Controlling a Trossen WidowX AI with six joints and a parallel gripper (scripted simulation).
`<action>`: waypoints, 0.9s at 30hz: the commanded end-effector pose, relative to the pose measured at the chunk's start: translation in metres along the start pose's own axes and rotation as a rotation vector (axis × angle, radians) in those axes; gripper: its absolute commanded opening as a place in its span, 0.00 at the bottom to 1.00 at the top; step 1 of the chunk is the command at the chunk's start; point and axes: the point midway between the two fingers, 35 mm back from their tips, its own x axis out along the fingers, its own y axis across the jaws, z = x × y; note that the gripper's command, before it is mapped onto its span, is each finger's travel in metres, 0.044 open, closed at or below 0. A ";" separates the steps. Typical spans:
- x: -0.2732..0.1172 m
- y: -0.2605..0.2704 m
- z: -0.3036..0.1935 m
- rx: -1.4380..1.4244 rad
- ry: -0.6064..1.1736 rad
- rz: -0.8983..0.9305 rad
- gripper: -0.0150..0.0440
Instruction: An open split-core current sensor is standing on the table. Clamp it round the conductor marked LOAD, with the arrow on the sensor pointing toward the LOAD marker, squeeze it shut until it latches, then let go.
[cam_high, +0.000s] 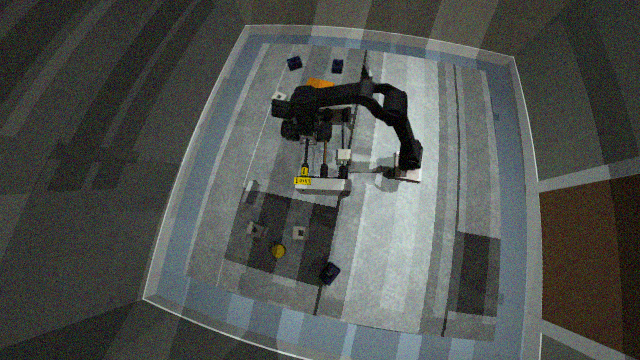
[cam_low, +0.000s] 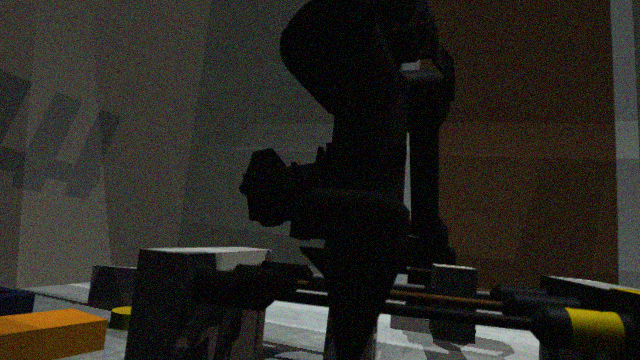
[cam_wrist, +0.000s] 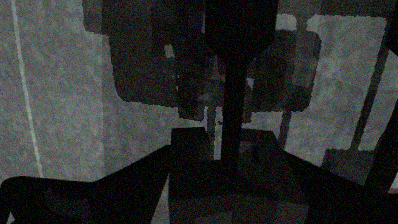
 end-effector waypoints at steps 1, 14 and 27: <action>-0.005 0.001 0.000 0.002 0.000 0.061 0.25; -0.015 0.001 0.000 0.002 -0.002 0.205 0.25; -0.015 0.001 0.000 0.002 -0.002 0.205 0.25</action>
